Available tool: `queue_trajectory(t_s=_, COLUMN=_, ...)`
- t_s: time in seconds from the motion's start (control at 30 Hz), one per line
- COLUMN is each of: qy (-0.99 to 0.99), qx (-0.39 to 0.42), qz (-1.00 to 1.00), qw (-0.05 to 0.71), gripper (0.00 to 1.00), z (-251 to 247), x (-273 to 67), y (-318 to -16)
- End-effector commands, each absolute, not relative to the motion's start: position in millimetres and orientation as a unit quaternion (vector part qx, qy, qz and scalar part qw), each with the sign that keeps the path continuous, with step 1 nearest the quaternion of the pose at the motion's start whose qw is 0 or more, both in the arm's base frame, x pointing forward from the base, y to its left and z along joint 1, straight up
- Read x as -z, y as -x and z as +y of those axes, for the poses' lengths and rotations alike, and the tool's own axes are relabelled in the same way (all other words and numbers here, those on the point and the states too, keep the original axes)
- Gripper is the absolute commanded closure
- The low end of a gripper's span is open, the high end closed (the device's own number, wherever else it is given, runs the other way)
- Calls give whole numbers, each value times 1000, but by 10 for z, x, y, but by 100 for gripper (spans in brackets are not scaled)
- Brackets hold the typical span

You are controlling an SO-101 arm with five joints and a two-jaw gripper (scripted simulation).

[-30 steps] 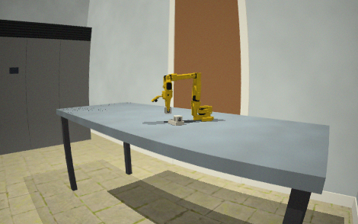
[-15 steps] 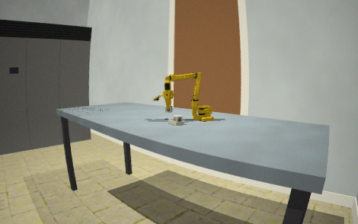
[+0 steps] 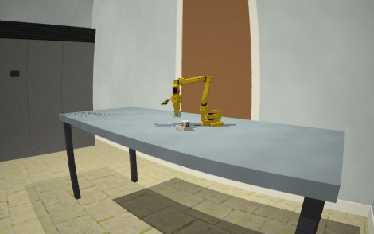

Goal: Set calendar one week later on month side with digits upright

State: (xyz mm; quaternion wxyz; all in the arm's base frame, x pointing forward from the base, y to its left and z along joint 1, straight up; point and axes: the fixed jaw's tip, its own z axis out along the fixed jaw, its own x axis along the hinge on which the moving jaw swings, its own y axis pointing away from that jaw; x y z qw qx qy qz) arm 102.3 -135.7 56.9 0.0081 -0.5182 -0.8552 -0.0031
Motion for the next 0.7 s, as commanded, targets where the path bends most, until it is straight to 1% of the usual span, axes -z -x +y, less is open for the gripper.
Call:
queue_trajectory(t_s=0.0, qy=520, qx=-11, qz=-854, qw=-25, gripper=100, z=-1407, x=-640, y=-1035)
queue_trajectory(t_s=0.67, qy=520, qx=-11, qz=-854, qw=-25, gripper=100, z=-1408, x=-614, y=-1036)
